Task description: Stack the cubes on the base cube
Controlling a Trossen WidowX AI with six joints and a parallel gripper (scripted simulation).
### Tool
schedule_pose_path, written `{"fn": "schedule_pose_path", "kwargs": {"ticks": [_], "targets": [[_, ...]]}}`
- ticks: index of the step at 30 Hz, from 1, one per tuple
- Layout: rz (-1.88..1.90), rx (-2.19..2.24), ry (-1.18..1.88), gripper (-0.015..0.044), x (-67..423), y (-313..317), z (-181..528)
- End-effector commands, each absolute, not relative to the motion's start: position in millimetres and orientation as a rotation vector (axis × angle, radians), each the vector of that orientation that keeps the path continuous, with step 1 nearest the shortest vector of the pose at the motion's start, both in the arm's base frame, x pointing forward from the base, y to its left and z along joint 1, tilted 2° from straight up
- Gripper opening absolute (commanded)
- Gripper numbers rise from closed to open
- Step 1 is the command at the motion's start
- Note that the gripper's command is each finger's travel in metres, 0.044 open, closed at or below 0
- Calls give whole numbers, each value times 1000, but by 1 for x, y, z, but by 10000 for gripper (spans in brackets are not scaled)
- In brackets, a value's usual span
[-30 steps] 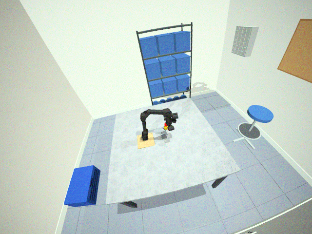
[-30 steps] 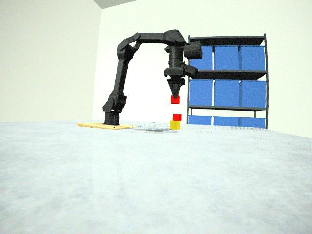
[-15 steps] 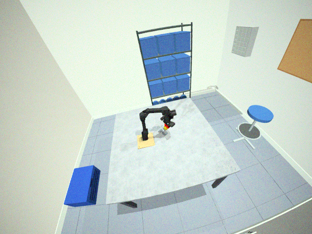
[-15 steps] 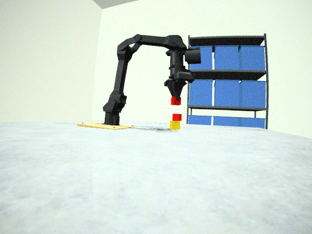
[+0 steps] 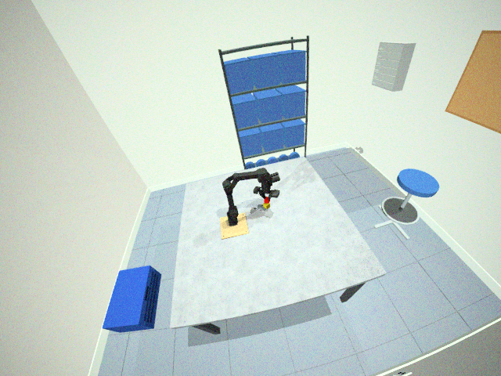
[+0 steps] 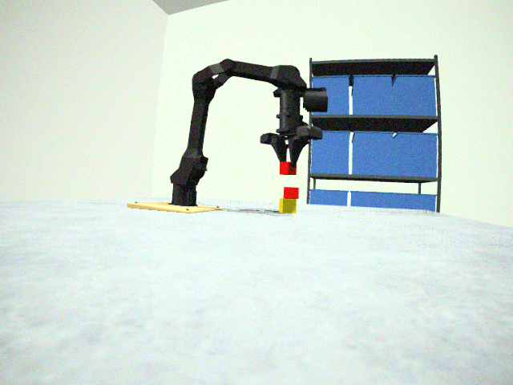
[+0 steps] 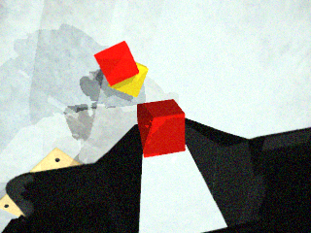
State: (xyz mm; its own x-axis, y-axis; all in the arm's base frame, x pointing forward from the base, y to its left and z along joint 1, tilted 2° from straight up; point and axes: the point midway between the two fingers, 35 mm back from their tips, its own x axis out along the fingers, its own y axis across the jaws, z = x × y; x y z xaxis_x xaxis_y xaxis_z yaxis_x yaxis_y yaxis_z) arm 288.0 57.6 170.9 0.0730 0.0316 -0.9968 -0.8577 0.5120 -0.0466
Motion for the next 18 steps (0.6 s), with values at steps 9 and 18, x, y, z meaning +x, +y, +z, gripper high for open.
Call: {"fn": "schedule_pose_path", "kwargs": {"ticks": [9,18], "targets": [[983,-1018,1254,105,277,78,168],[989,-1033,1252,105,277,80,148]]}}
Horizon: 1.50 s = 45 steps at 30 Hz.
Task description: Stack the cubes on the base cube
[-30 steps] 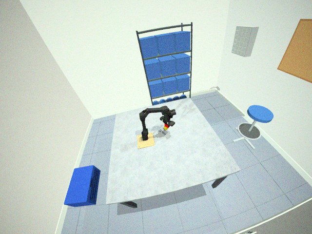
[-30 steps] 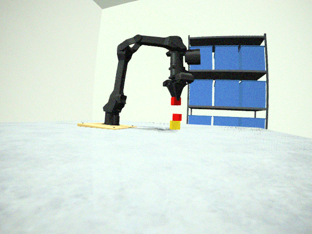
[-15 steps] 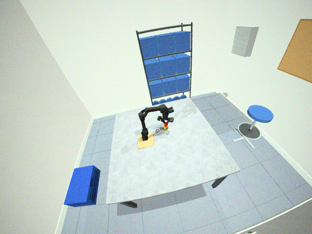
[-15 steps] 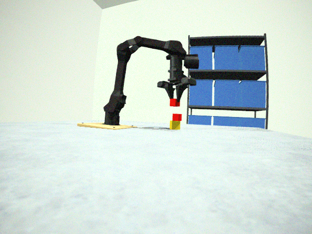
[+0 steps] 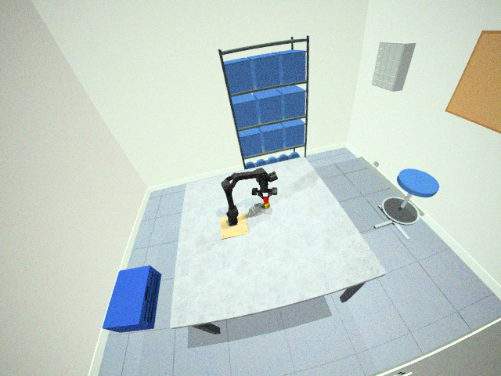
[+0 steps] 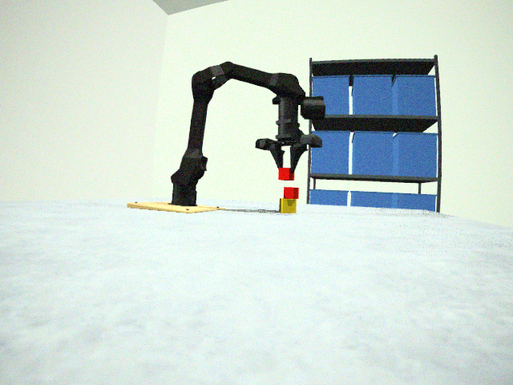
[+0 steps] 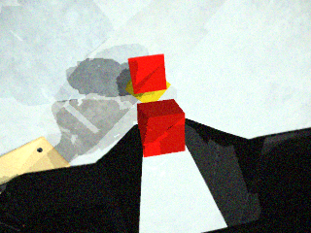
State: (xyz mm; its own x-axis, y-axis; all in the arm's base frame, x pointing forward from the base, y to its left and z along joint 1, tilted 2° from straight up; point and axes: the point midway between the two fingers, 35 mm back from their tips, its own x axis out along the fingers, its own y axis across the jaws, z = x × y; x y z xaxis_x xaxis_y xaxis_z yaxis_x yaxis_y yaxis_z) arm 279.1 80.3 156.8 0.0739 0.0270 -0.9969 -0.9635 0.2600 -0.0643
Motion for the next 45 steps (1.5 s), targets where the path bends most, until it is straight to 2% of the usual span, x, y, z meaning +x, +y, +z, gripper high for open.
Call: {"fn": "schedule_pose_path", "kwargs": {"ticks": [1,45], "targets": [[990,-1035,1251,105,277,80,145],[984,-1019,1253,105,280,82,109]]}}
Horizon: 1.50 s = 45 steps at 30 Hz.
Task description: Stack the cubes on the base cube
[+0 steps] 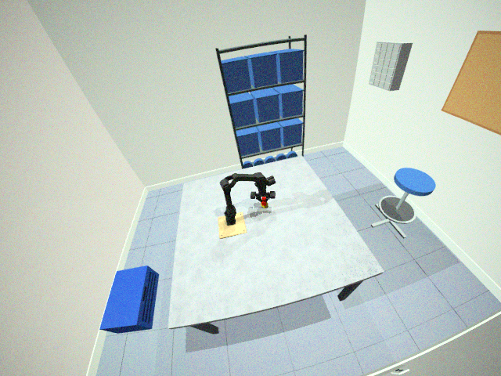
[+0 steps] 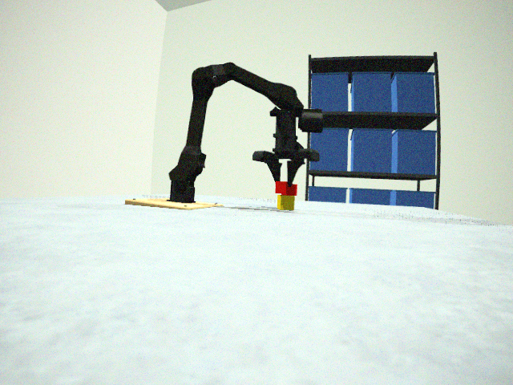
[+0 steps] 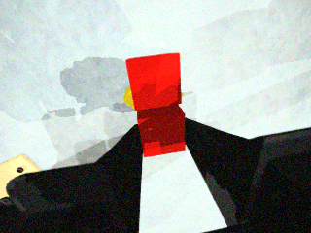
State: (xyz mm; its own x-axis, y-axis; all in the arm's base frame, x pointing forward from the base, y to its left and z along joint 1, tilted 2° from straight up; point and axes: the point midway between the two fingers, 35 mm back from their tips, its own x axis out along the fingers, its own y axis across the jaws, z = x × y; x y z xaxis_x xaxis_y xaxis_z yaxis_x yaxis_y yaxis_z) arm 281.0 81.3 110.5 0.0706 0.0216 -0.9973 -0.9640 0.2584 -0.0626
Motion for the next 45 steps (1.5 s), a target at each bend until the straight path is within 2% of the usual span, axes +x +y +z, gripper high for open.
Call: {"fn": "schedule_pose_path", "kwargs": {"ticks": [1,20,24,45], "targets": [[984,-1018,1253,105,280,82,108],[983,-1017,1253,105,280,82,108],[983,-1017,1253,205,280,82,108],[982,-1024,1252,205,279,80,140]]}}
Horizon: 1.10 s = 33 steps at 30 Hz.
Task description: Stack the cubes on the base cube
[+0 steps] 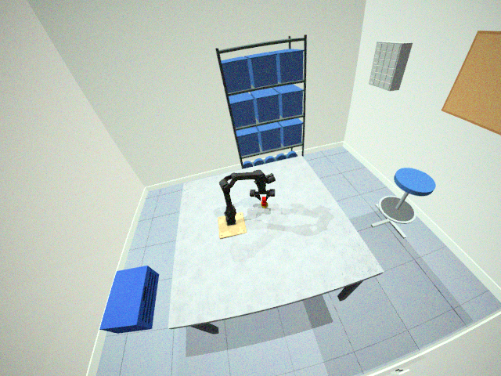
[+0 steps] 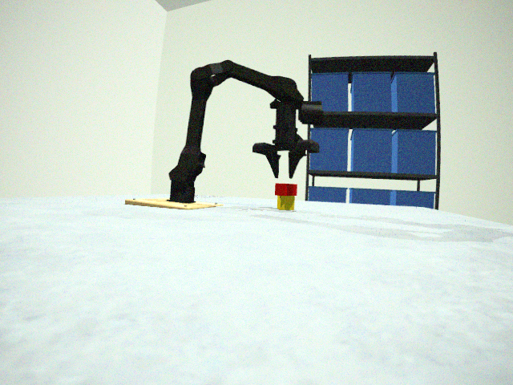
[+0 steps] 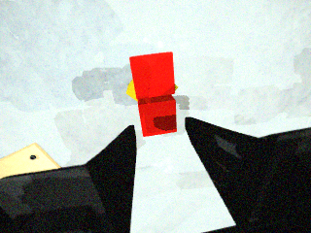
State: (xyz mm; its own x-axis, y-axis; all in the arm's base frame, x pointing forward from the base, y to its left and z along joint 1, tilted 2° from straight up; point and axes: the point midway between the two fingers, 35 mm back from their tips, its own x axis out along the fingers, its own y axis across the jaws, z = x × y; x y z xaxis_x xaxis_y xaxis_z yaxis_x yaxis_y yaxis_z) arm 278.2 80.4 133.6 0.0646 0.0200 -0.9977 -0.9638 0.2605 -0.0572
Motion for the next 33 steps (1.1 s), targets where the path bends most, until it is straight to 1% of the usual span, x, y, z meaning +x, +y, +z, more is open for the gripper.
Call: {"fn": "schedule_pose_path", "kwargs": {"ticks": [1,22,25,29,30,33], "targets": [[982,-1024,1252,205,279,80,142],[982,-1024,1252,205,277,80,172],[983,-1022,1255,284,275,88,170],[988,-1017,1253,389,261,140,172],[989,-1015,1253,400,256,153,172],[992,-1011,1252,400,237,191,173]]}}
